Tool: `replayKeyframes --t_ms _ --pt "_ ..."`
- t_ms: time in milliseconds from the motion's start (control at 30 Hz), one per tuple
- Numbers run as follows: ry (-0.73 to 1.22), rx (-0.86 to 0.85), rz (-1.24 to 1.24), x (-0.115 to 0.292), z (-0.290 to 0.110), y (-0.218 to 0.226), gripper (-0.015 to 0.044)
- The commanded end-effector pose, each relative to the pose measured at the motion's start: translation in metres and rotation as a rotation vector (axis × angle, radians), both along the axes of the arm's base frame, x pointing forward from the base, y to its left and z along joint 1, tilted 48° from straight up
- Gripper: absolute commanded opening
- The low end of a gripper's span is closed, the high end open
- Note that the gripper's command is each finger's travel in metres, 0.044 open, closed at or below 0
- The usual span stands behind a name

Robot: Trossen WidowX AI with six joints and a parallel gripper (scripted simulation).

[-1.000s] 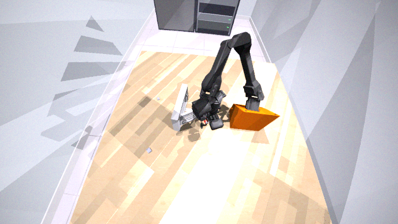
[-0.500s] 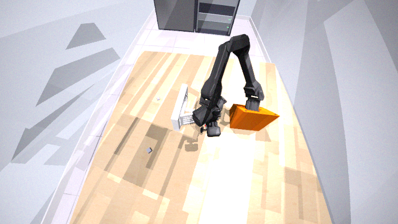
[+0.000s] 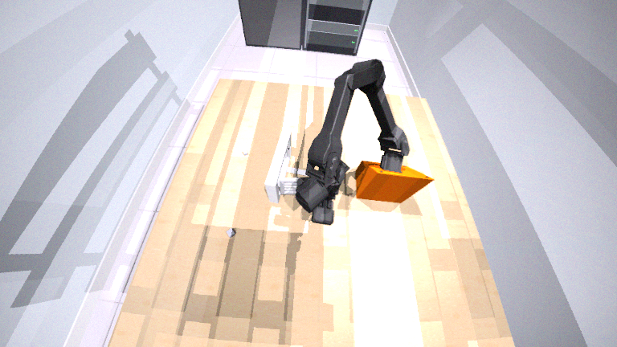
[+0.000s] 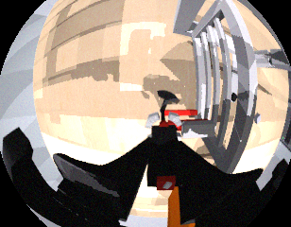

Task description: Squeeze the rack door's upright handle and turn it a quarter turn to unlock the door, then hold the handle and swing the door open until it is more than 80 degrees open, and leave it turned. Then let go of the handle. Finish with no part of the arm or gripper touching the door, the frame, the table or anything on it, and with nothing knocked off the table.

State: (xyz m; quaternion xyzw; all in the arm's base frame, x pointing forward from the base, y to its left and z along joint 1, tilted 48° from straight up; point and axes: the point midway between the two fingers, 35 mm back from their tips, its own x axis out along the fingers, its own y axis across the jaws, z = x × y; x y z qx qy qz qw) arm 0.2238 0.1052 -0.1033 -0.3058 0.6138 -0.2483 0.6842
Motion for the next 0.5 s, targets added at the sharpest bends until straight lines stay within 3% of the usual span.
replayKeyframes --t_ms 0,467 --pt "-0.057 0.009 -0.056 0.003 -0.008 0.007 0.0009" --pt "-0.141 0.024 -0.136 0.008 -0.020 0.020 0.0009"
